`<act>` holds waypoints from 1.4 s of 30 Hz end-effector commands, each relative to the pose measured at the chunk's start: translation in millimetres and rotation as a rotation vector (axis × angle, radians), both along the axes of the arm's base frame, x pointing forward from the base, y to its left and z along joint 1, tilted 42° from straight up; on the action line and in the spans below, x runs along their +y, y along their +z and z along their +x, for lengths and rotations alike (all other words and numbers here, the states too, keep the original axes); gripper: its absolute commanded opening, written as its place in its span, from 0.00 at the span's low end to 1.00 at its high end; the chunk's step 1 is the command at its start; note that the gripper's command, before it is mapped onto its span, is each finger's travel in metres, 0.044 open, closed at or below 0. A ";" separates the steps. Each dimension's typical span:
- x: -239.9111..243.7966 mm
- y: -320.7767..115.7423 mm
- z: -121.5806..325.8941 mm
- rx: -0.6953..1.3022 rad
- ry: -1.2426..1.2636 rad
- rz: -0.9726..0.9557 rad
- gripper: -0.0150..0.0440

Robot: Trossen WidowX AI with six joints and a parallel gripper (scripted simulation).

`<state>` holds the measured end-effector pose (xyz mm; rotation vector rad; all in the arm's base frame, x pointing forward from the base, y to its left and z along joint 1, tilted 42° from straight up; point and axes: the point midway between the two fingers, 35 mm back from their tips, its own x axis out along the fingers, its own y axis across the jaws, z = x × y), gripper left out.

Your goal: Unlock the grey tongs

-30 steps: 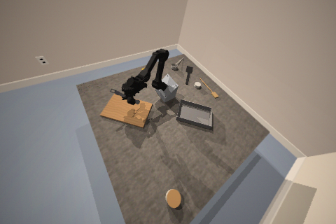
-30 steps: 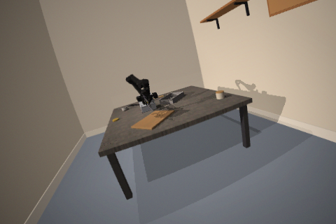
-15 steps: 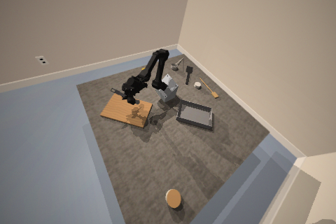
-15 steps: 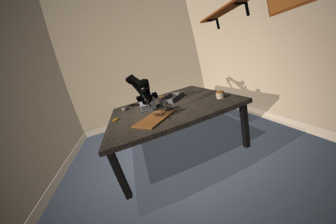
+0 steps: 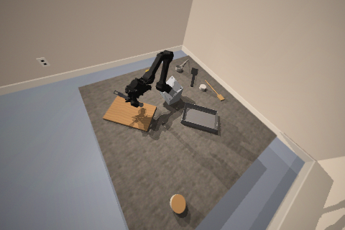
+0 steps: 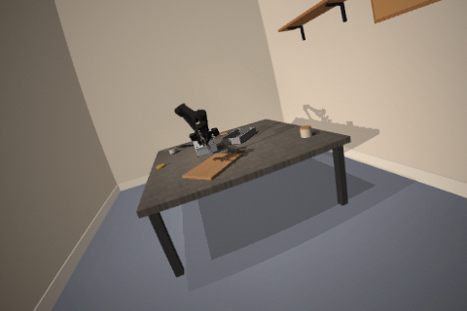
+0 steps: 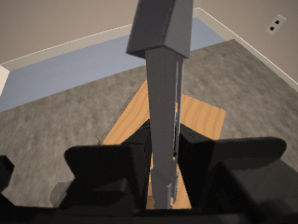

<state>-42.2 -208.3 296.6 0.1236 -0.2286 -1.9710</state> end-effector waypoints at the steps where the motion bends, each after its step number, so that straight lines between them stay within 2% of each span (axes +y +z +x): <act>1: 1.8 2.4 -1.2 0.002 -0.006 -0.011 0.00; 8: -1.3 3.6 -0.8 0.009 0.002 0.021 0.00; 22: -20.4 5.5 -1.5 0.015 0.059 0.245 0.00; 42: -36.6 -1.4 -8.8 -0.119 0.132 0.556 0.00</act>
